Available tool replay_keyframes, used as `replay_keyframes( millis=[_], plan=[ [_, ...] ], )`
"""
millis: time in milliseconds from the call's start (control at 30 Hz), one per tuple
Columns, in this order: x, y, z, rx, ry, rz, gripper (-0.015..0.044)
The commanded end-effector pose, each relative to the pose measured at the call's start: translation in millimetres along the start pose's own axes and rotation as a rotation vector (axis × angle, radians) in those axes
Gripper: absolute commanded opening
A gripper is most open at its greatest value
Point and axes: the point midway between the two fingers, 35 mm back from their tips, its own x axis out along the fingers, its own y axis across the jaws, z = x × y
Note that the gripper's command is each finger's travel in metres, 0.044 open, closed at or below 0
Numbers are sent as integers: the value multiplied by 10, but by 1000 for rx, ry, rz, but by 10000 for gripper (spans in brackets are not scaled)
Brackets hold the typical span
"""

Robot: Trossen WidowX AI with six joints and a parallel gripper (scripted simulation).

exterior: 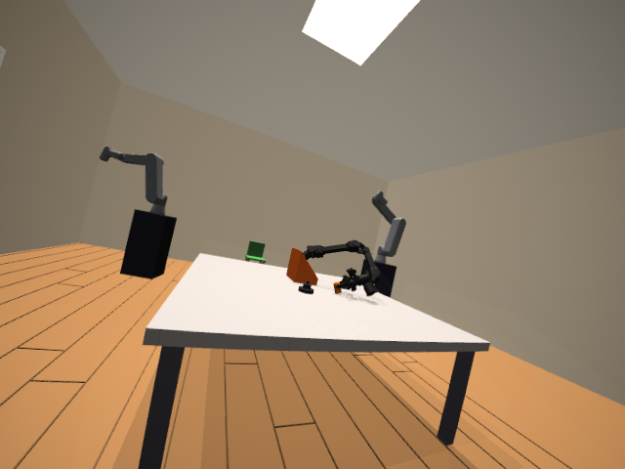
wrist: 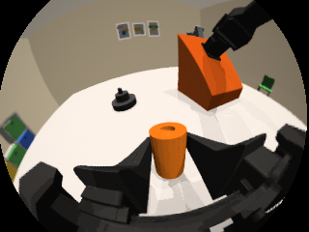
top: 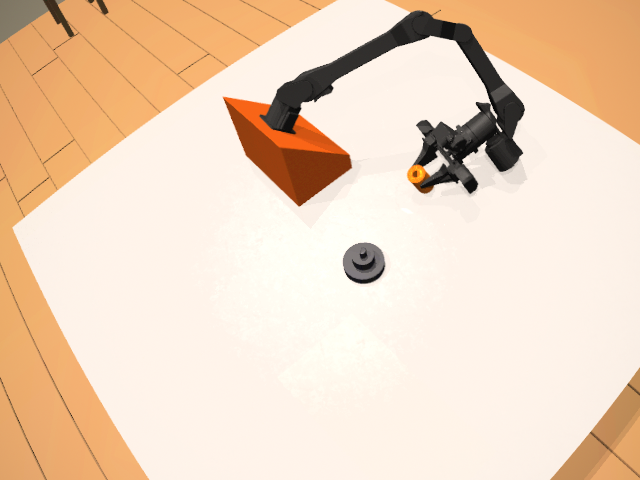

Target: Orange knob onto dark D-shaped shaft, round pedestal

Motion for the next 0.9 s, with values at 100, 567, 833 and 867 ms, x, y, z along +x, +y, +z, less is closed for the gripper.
replay_keyframes(
  millis=[100,567,833,867],
  plan=[
    [-26,7,-28,3,-66,3,179],
    [-52,-3,-35,-2,-50,7,260],
    [-52,-3,-35,-2,-50,7,260],
    [-52,-3,-35,-2,-50,7,260]
  ],
)
